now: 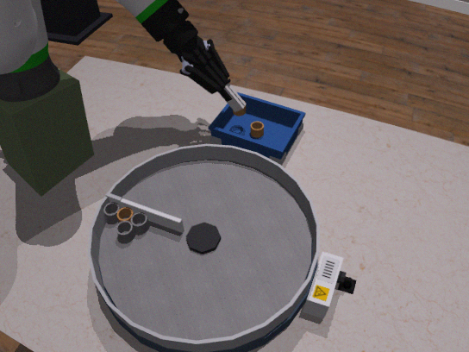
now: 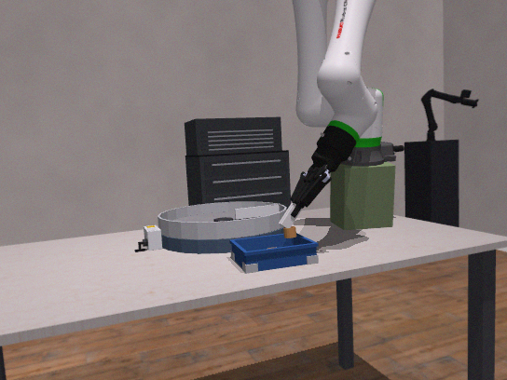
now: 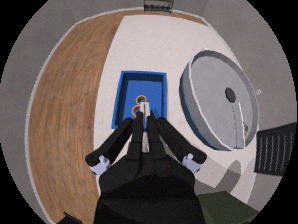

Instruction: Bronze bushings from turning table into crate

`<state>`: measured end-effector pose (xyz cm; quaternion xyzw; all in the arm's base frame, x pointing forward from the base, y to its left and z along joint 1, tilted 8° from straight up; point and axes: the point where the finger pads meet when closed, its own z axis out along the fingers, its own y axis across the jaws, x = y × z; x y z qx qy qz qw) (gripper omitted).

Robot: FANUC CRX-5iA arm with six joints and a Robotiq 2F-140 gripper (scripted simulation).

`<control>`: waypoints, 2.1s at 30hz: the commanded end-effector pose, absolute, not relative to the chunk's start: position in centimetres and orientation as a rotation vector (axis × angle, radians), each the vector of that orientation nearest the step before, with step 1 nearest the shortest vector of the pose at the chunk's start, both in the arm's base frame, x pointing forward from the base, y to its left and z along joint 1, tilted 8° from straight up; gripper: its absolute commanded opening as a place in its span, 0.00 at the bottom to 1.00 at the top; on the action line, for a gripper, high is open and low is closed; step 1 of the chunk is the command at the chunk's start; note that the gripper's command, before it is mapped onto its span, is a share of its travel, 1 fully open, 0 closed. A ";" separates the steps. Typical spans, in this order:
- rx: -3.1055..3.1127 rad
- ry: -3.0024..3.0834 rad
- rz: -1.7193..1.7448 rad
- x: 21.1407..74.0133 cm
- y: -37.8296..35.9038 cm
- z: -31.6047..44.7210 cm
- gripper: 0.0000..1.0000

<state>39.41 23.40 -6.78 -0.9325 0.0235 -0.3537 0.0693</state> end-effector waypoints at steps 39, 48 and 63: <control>-2.801 0.073 -1.079 39.4 23.5 -7.5 0.00; -2.801 0.073 -1.079 39.4 23.7 -8.9 0.00; -2.801 0.073 -1.079 39.5 23.9 -10.8 0.00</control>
